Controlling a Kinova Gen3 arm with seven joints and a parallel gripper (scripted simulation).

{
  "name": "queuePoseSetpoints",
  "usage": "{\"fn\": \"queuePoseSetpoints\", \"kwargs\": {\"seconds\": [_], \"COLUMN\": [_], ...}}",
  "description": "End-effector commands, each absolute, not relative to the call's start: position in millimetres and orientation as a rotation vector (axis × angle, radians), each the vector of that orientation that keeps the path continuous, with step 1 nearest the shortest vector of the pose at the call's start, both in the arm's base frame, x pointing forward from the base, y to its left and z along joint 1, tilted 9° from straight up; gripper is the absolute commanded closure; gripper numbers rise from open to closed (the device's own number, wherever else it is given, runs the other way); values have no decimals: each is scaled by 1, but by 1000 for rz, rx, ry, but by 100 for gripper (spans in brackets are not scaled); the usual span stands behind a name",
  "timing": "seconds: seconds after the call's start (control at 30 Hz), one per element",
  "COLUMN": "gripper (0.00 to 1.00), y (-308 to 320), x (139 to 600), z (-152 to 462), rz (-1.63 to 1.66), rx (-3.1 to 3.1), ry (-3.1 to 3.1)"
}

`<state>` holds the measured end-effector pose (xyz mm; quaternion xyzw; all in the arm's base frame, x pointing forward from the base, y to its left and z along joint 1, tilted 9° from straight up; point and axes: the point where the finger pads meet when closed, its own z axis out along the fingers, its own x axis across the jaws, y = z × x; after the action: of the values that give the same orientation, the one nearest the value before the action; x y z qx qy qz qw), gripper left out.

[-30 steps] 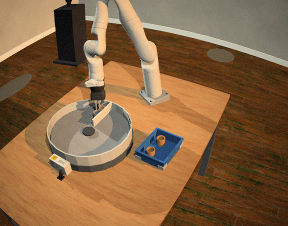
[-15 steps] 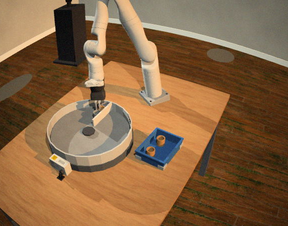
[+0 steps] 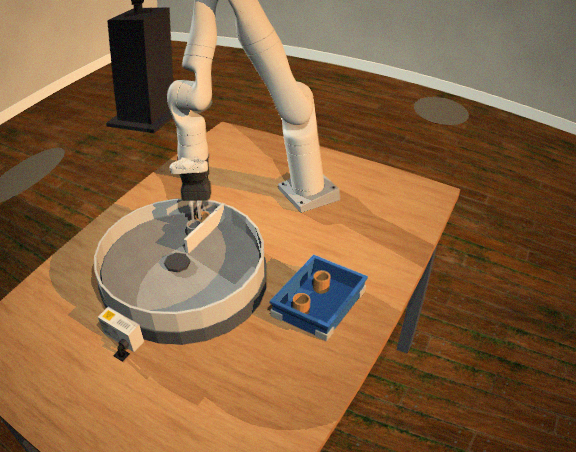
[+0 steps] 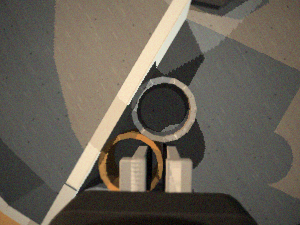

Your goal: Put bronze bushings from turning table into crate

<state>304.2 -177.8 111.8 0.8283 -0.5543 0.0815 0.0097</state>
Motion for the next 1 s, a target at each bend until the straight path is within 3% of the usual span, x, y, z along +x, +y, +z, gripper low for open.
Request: {"fn": "queuePoseSetpoints", "kwargs": {"seconds": [0.0, 0.97], "gripper": [100, 100], "y": [-178, -181], "x": [305, 306], "z": [112, 113], "rz": [256, 247], "rx": [2586, 2591], "ry": [-1730, -1727]}}
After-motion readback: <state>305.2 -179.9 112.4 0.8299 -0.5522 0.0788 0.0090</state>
